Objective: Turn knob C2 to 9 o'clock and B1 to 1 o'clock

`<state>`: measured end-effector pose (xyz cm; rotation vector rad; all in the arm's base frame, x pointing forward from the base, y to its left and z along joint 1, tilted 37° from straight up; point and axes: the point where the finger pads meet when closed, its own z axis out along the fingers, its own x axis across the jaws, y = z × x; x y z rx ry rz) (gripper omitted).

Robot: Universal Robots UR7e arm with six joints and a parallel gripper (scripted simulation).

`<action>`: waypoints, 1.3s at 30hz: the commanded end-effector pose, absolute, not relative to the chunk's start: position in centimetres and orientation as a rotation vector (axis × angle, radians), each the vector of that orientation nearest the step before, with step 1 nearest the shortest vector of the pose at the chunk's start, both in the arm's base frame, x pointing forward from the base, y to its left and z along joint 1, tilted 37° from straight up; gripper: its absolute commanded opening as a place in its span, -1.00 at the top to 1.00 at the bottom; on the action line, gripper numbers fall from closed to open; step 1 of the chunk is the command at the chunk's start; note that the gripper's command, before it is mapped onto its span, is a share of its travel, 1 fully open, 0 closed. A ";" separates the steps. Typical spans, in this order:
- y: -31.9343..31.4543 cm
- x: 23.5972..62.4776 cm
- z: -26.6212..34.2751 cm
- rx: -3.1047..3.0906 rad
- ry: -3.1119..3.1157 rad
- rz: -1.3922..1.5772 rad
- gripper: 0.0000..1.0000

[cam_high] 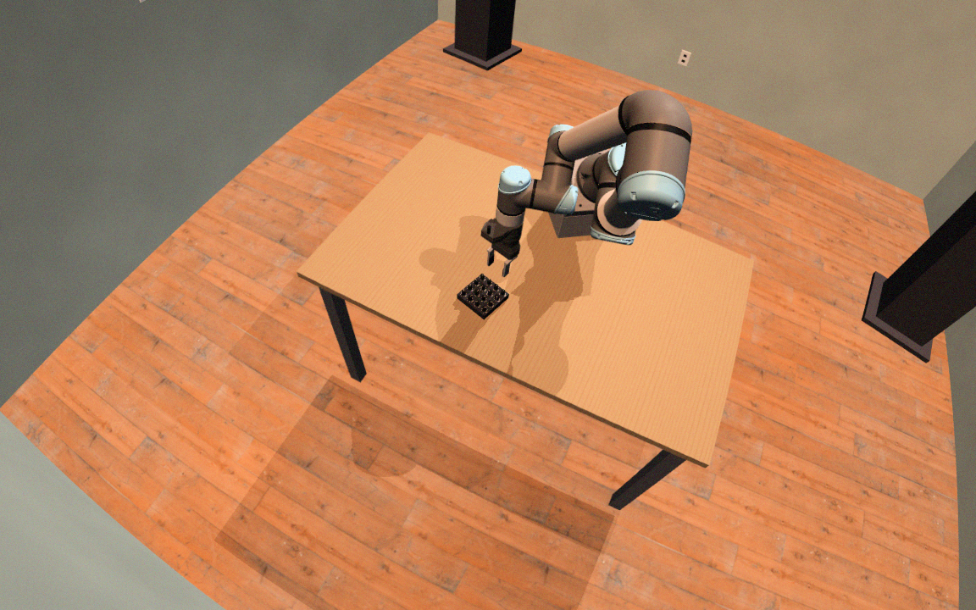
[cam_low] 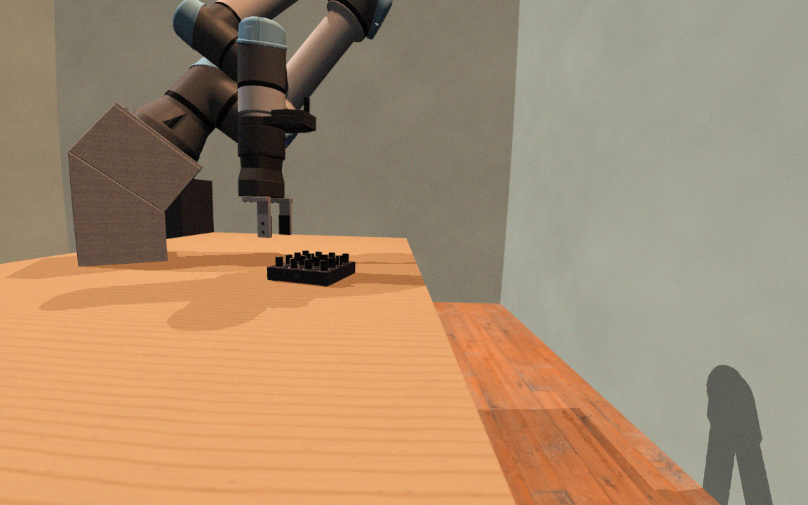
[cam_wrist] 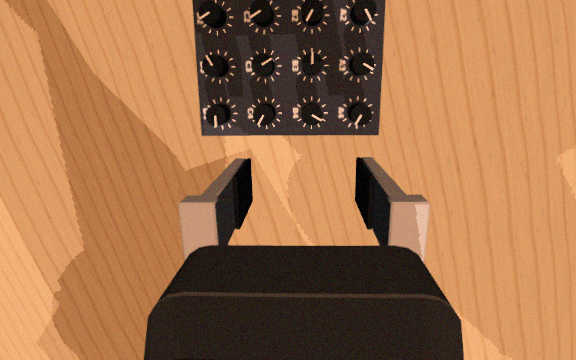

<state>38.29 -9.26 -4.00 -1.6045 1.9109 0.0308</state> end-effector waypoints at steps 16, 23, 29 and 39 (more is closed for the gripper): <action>-9.7 38.8 -3.8 -1.538 1.967 0.059 -1.00; -10.4 39.6 -3.5 -1.423 2.056 0.107 -1.00; -11.3 40.7 -3.0 -1.246 2.176 0.177 -1.00; -12.4 42.5 -2.1 -0.949 2.338 0.286 -1.00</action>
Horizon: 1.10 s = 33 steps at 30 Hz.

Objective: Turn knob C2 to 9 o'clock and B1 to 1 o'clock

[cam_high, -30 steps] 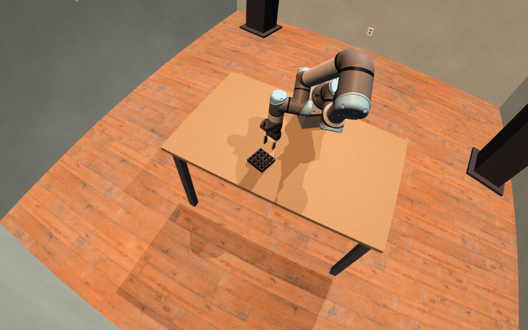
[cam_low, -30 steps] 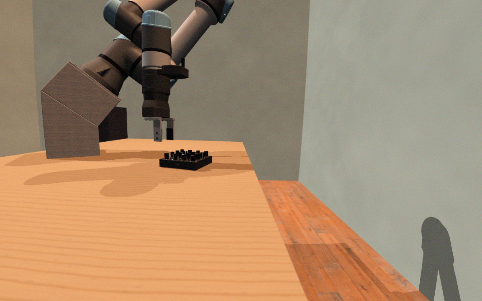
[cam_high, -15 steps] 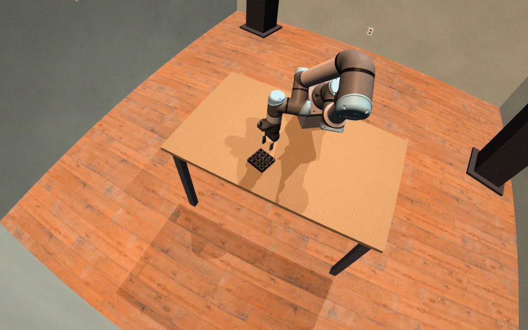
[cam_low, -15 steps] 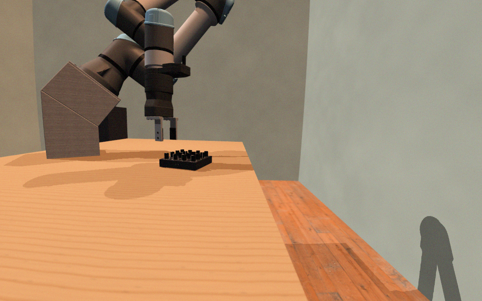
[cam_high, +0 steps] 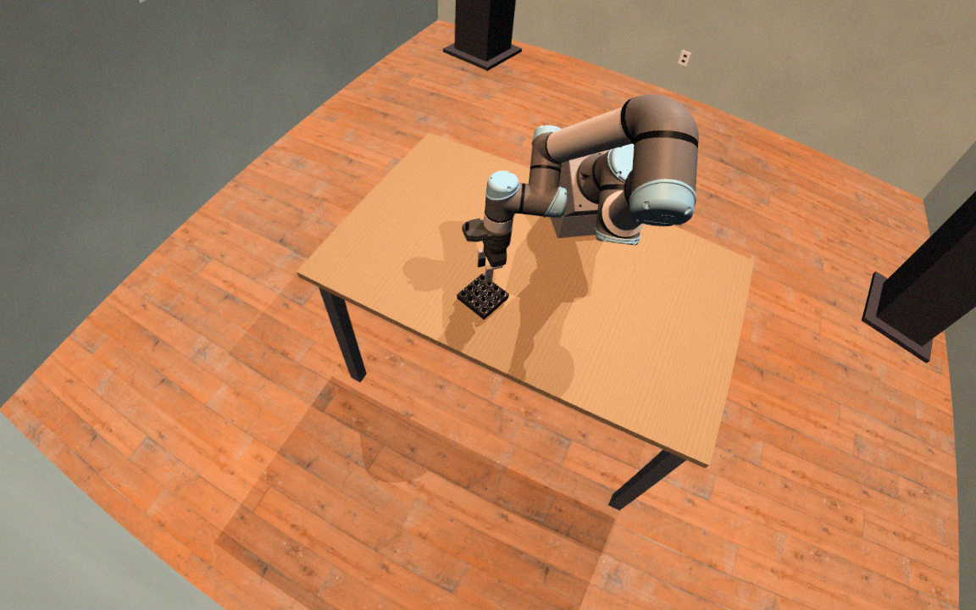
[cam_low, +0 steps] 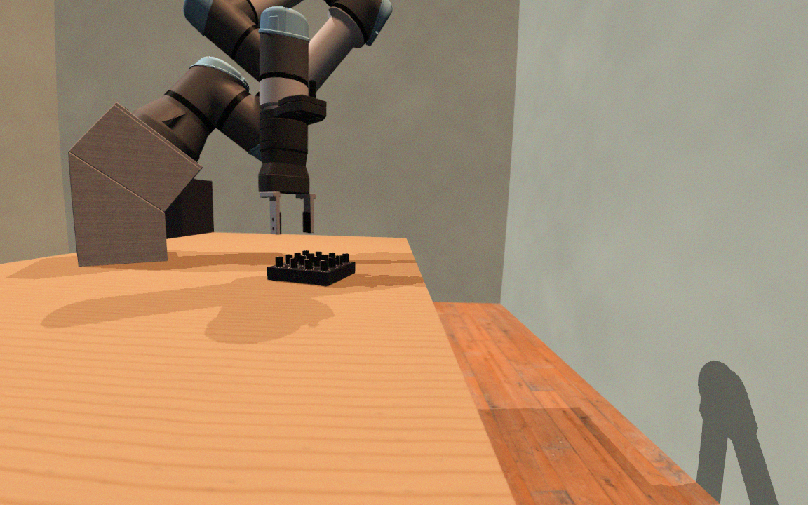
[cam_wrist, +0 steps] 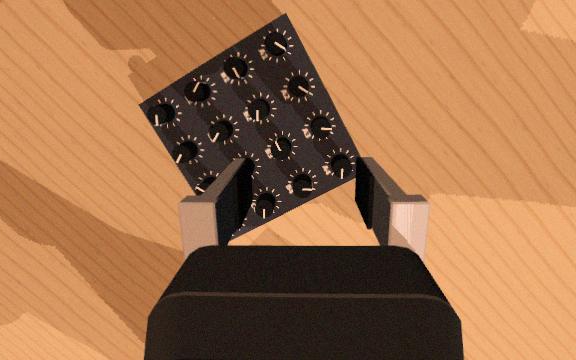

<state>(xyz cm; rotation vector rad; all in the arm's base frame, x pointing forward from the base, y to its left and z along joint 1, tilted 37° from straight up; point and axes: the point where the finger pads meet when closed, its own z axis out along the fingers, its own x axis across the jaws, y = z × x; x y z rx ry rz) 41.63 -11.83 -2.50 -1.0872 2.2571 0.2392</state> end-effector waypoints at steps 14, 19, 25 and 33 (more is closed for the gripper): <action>-13.2 44.8 -0.4 -0.517 2.500 0.429 -1.00; -13.4 45.7 0.3 -0.343 2.544 0.483 -1.00; -13.4 46.5 1.0 -0.194 2.573 0.528 -1.00; -13.4 46.8 1.3 -0.120 2.584 0.550 -1.00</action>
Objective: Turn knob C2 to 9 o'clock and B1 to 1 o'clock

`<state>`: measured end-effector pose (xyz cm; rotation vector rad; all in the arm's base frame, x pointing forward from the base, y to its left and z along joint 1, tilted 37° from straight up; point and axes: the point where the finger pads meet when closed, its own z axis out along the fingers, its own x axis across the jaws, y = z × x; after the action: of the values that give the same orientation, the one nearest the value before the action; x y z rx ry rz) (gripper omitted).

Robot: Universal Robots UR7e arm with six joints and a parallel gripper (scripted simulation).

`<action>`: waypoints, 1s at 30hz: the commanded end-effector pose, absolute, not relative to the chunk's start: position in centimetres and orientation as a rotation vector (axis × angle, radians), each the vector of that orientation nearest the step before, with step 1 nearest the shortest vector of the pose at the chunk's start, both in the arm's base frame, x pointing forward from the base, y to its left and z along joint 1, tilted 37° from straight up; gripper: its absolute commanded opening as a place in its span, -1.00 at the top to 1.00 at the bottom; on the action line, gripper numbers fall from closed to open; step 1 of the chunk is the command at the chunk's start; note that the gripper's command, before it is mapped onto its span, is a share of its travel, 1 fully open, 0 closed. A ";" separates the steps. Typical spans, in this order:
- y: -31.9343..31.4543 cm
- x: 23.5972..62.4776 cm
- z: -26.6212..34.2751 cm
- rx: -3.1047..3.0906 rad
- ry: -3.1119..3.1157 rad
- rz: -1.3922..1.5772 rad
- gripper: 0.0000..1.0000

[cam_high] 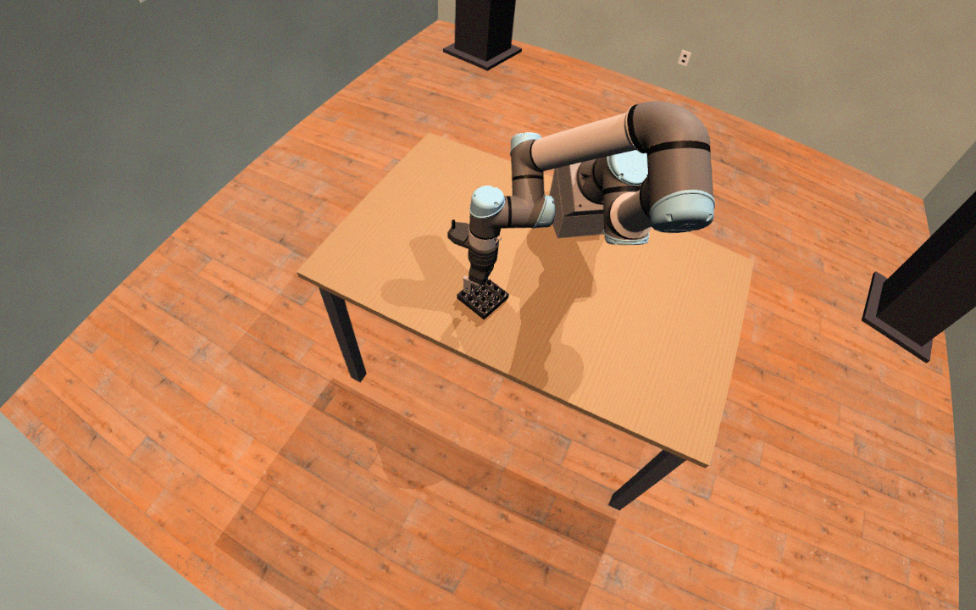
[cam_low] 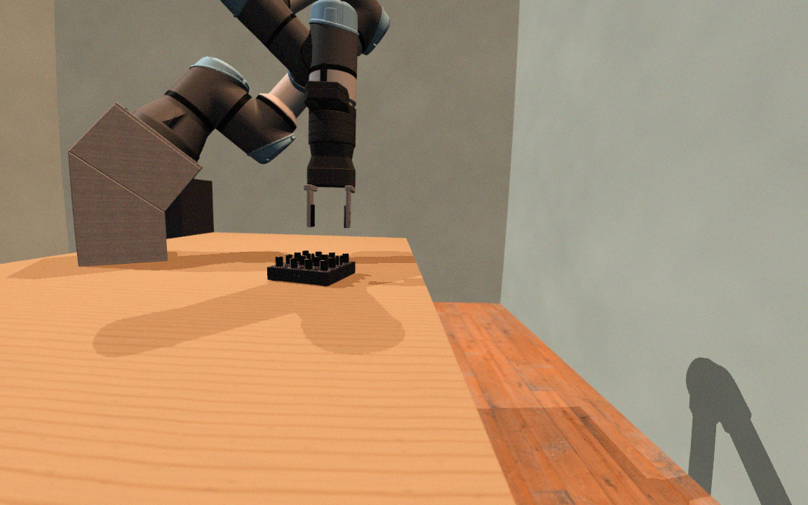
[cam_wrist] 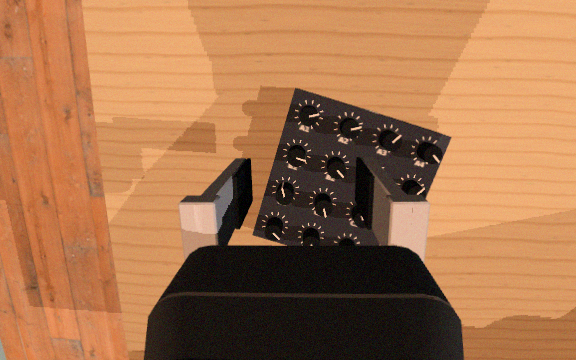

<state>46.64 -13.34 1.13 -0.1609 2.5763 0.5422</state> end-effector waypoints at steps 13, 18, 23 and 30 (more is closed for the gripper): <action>-13.4 46.9 1.4 -0.103 2.586 0.555 0.07; -13.4 46.9 1.4 -0.103 2.586 0.555 0.07; -13.4 46.9 1.4 -0.103 2.586 0.555 0.07; -13.4 46.9 1.4 -0.103 2.586 0.555 0.07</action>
<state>46.90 -13.32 1.37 -0.1029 2.5870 0.5566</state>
